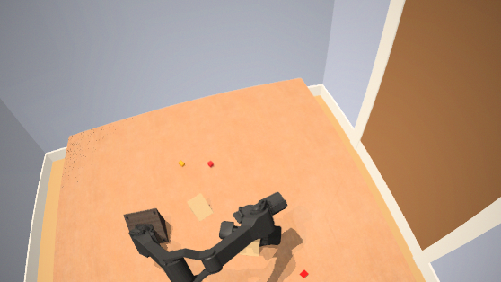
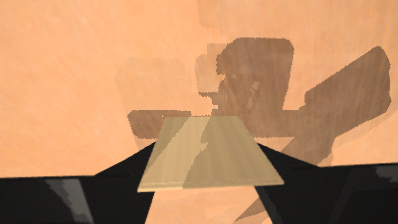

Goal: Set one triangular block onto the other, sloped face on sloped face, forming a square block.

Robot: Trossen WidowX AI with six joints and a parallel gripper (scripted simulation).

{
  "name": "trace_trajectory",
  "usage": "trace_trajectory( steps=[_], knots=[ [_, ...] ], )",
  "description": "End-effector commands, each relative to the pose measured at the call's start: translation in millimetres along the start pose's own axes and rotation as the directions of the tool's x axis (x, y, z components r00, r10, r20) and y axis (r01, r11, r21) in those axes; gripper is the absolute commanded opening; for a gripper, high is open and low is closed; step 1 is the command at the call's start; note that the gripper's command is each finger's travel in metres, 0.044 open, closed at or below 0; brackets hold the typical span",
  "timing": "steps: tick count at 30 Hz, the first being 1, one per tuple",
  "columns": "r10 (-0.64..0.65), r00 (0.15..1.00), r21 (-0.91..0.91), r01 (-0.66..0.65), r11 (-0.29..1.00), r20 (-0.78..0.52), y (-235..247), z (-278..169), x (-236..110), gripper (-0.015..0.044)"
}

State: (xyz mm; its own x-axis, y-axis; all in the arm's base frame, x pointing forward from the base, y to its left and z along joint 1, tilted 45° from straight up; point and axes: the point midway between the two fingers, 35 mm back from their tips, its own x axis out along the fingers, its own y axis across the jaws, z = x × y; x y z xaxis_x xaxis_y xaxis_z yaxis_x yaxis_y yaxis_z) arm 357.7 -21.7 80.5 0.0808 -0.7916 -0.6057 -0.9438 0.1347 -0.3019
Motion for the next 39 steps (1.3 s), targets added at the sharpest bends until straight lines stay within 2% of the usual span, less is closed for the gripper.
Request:
trace_trajectory(
  steps=[1,10,19,28,39],
  knots=[
    [0.004,0.997,-0.001,-0.004,1.0,0.081,0,-5,-3,0.0],
    [0.004,0.951,-0.003,-0.003,1.0,0.309,0,-18,-9,0.0],
    [0.004,0.855,-0.004,-0.002,1.0,0.518,0,-33,-13,0.0],
    [0.003,0.712,-0.005,0.0,1.0,0.702,0,-48,-13,0.0],
    [0.003,0.487,-0.005,0.004,1.0,0.873,0,-66,-9,0.0]
  ],
)
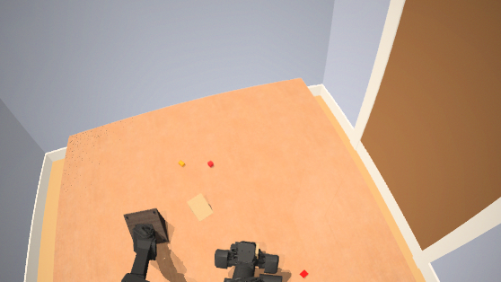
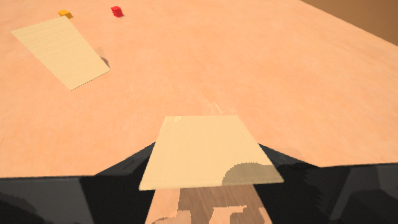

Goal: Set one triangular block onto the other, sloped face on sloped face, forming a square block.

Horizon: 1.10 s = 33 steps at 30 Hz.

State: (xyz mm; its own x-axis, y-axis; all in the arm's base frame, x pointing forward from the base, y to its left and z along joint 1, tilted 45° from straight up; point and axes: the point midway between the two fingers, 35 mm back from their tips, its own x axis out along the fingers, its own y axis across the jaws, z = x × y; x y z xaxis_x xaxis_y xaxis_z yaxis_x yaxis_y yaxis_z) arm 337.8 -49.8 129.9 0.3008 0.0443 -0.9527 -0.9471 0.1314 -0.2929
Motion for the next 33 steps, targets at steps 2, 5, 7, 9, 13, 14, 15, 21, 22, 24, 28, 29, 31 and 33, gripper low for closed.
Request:
trace_trajectory(
  steps=[2,5,7,9,13,14,15,21,22,24,28,29,31,33],
  knots=[
    [-0.007,0.99,-0.003,0.008,1.0,0.144,0,-7,-7,0.0],
    [-0.007,0.976,-0.004,0.008,1.0,0.22,0,-11,-9,0.0],
    [-0.007,0.963,-0.005,0.008,1.0,0.269,0,-14,-11,0.0],
    [-0.006,0.948,-0.005,0.008,1.0,0.318,0,-17,-12,0.0],
    [-0.001,0.968,-0.005,0.002,1.0,0.25,1,-14,-10,0.0079],
    [-0.001,0.968,-0.005,0.002,1.0,0.25,1,-14,-10,0.0105],
    [-0.001,0.968,-0.005,0.002,1.0,0.25,1,-14,-10,0.0131],
    [-0.001,0.968,-0.005,0.002,1.0,0.25,1,-14,-10,0.0289],
    [-0.001,0.968,-0.005,0.002,1.0,0.25,1,-14,-10,0.0315],
    [-0.001,0.968,-0.005,0.002,1.0,0.25,1,-14,-10,0.0368],
    [-0.001,0.968,-0.005,0.002,1.0,0.25,1,-14,-10,0.044],
    [-0.001,0.968,-0.005,0.002,1.0,0.25,1,-14,-10,0.044],
    [-0.001,0.968,-0.005,0.002,1.0,0.25,1,-14,-10,0.044],
    [-0.001,0.968,-0.005,0.002,1.0,0.25,1,-14,-10,0.044]
  ],
)
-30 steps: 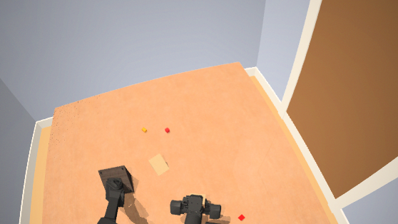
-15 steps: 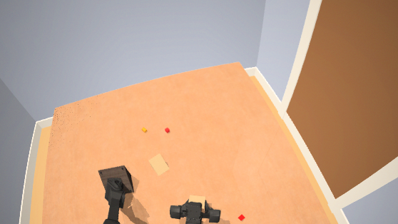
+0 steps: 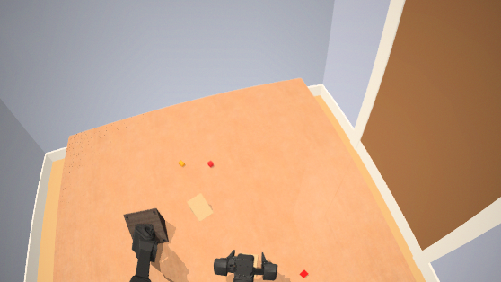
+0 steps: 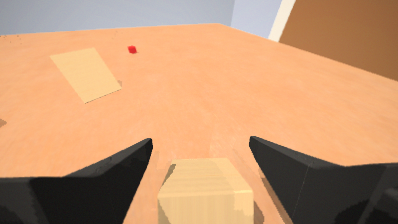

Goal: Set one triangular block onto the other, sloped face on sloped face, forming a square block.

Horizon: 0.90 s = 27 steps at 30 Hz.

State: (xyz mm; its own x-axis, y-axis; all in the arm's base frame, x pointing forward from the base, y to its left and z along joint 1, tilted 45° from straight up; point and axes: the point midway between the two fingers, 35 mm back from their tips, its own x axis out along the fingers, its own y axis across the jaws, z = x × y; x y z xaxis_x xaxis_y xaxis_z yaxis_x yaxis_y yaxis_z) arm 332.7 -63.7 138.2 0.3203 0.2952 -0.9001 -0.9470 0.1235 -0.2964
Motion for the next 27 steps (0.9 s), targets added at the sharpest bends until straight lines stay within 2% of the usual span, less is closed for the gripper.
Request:
trace_trajectory(
  steps=[1,6,8,12,14,20,27],
  knots=[
    [0.0,1.0,0.004,0.0,1.0,-0.005,0,-1,0,0.044],
    [0.0,1.0,0.004,0.0,1.0,-0.005,0,2,-1,0.044],
    [0.001,1.0,0.003,-0.001,1.0,-0.004,-3,18,-9,0.044],
    [0.001,1.0,0.002,-0.001,1.0,0.004,-2,78,-40,0.044],
    [0.0,1.0,0.002,0.0,1.0,0.006,0,88,-46,0.044],
    [-0.019,1.0,-0.016,0.019,1.0,-0.014,-5,76,-50,0.044],
    [-0.009,0.956,-0.005,0.008,1.0,-0.295,0,0,-111,0.044]
  ],
)
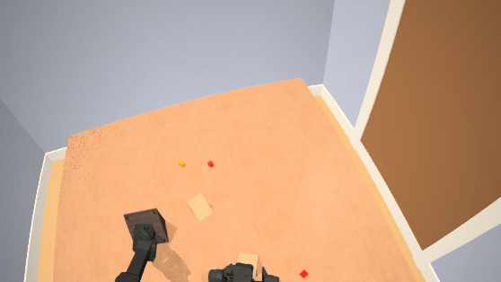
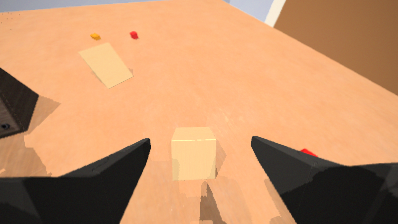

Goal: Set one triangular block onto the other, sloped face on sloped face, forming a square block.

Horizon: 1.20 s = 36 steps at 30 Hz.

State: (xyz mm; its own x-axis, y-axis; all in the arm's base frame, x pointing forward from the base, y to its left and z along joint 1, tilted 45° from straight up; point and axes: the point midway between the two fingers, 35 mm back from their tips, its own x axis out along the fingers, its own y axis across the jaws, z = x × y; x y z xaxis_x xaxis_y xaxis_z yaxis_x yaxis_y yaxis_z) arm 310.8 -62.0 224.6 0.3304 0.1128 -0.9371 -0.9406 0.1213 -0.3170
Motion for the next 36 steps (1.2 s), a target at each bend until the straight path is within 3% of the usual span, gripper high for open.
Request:
trace_trajectory(
  steps=[1,9,22,36],
  knots=[
    [0.014,0.993,0.002,-0.014,1.0,-0.12,5,-36,-23,0.044],
    [0.014,0.993,0.002,-0.014,1.0,-0.12,4,-36,-18,0.044],
    [0.016,0.993,0.003,-0.015,1.0,-0.119,6,-48,76,0.044],
    [0.016,0.993,0.003,-0.015,1.0,-0.119,7,-48,77,0.044]
  ],
)
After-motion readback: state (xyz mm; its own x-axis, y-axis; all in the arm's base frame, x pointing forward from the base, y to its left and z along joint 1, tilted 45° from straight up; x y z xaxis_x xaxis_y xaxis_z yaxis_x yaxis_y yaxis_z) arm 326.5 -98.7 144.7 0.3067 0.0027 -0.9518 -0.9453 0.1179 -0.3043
